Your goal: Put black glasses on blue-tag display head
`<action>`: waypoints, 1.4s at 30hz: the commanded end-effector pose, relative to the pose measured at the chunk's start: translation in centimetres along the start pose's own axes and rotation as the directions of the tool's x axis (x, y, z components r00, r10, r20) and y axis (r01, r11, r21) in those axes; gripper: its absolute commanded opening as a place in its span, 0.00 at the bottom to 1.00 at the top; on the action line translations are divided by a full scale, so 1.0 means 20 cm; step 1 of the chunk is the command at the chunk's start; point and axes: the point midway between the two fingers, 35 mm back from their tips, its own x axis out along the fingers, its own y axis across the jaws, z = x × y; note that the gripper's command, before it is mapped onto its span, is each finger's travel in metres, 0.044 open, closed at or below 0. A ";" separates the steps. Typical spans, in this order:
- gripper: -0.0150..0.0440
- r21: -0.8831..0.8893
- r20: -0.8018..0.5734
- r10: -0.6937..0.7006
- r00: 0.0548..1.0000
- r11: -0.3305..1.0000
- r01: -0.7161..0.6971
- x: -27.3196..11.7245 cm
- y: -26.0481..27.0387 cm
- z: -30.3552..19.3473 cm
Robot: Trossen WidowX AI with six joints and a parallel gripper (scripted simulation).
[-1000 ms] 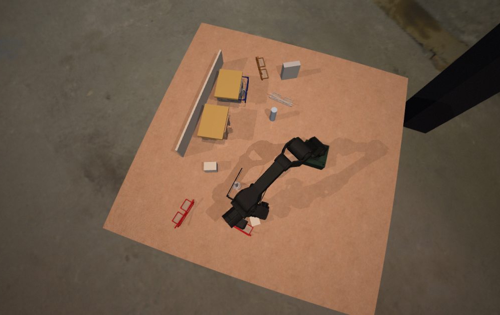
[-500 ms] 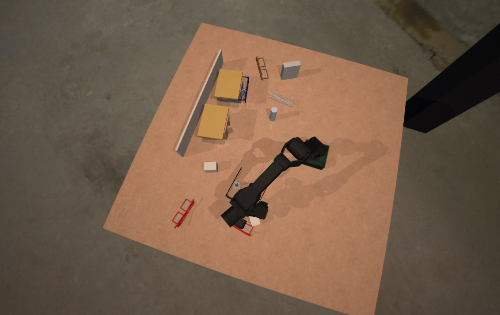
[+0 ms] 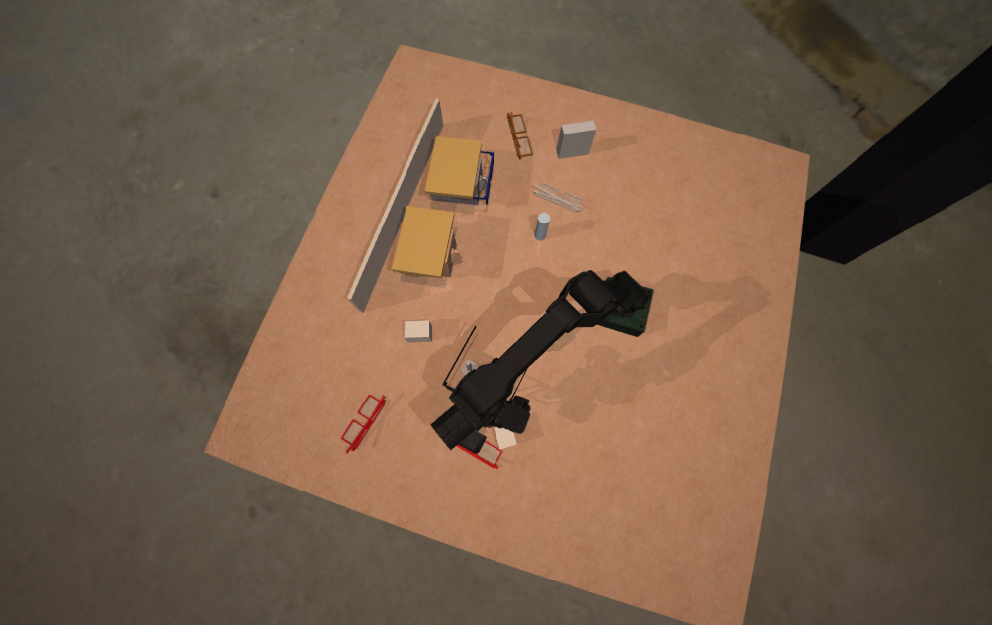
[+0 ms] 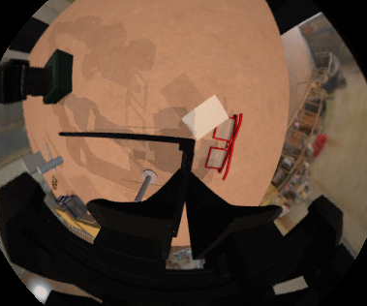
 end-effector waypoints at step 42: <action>0.25 0.815 -0.010 0.017 1.000 0.580 -0.002 -0.09 1.19 -0.46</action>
